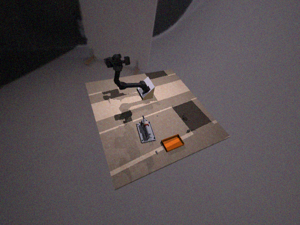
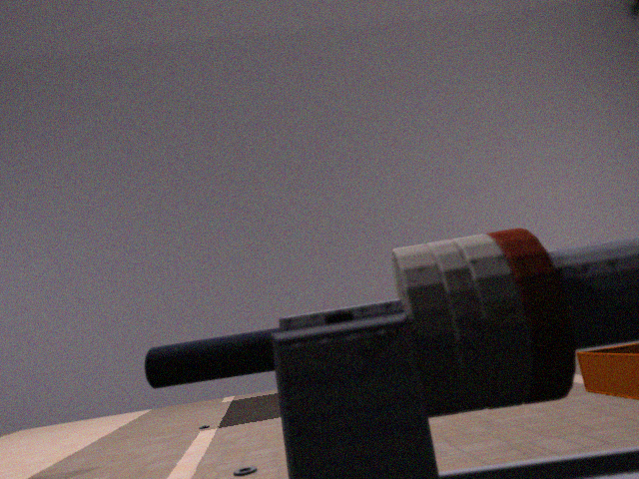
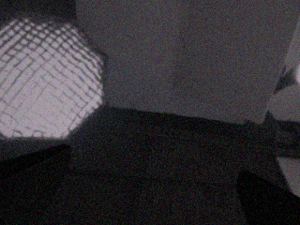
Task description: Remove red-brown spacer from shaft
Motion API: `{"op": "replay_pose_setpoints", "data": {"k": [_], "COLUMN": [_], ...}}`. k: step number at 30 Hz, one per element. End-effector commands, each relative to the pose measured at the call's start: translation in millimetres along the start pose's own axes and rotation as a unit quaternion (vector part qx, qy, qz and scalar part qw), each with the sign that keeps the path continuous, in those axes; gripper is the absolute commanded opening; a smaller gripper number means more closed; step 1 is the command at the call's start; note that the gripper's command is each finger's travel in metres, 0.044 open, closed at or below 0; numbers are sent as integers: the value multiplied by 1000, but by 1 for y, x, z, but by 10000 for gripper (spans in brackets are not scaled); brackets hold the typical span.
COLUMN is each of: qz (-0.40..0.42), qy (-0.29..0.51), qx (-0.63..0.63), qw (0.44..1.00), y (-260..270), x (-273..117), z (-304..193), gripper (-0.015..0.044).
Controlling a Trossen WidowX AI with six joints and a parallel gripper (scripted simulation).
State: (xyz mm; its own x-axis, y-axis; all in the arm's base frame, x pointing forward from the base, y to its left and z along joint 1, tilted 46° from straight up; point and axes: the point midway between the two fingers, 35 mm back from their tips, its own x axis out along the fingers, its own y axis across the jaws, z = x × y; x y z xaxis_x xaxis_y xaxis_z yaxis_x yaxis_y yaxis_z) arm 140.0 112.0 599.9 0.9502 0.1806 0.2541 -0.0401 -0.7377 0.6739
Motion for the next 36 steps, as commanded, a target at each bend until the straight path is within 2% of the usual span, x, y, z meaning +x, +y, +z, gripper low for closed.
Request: {"op": "replay_pose_setpoints", "data": {"k": [1, 11, 23, 29, 36], "qz": [35, 83, 73, 53, 38], "qy": [-9, -61, -188, -277, -392], "qx": [-44, -128, -176, -160, -105], "qw": [998, 986, 963, 946, 913], "y": [-24, -85, -127, -137, -142], "x": [14, 67, 115, 111, 70], "z": [4, 63, 217, 319, 432], "gripper": [440, 440, 440, 440, 440]}}
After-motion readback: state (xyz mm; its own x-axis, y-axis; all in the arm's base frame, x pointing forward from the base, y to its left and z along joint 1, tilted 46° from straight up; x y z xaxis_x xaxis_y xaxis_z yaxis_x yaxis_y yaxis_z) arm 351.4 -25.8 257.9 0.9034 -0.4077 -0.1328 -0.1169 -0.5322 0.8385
